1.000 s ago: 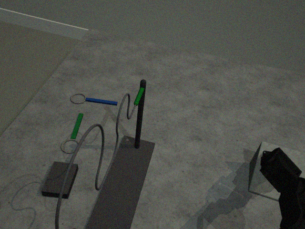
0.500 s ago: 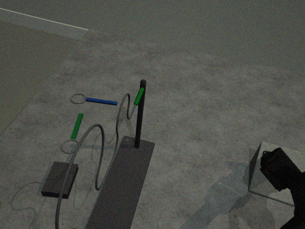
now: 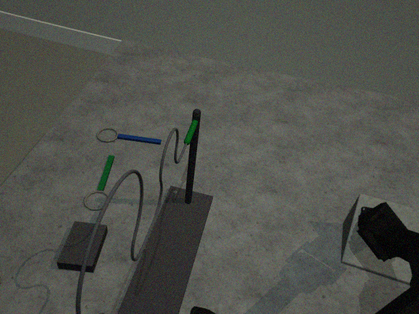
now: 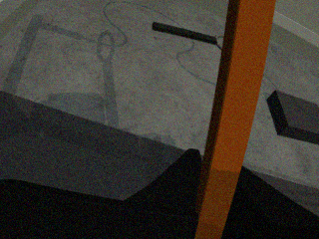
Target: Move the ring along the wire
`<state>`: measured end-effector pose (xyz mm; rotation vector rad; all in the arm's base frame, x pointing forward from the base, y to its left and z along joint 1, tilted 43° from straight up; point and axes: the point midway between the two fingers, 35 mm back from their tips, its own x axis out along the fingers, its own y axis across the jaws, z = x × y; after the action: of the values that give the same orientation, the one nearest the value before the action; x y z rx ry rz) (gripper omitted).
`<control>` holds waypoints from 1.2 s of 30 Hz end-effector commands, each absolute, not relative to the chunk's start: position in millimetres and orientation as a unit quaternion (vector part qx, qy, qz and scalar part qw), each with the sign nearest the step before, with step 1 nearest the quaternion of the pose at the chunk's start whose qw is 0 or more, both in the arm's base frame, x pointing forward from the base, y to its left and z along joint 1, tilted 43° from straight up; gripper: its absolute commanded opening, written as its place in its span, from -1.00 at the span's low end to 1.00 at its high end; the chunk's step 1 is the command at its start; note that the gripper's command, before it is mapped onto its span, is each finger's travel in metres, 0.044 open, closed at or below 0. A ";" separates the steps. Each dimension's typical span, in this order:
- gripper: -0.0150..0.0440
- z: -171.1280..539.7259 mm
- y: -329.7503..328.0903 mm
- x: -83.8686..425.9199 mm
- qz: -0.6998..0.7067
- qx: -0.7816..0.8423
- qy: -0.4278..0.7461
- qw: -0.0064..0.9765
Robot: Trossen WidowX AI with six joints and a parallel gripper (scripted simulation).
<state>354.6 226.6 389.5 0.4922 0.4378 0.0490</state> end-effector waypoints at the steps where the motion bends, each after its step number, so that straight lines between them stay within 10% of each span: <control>1: -1.00 387.9 212.9 353.1 0.011 0.210 0.213 0.954; 36: -1.00 381.5 105.8 342.9 -0.093 -0.143 0.230 0.958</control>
<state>345.4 115.7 376.6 -0.2485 0.4718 -0.1666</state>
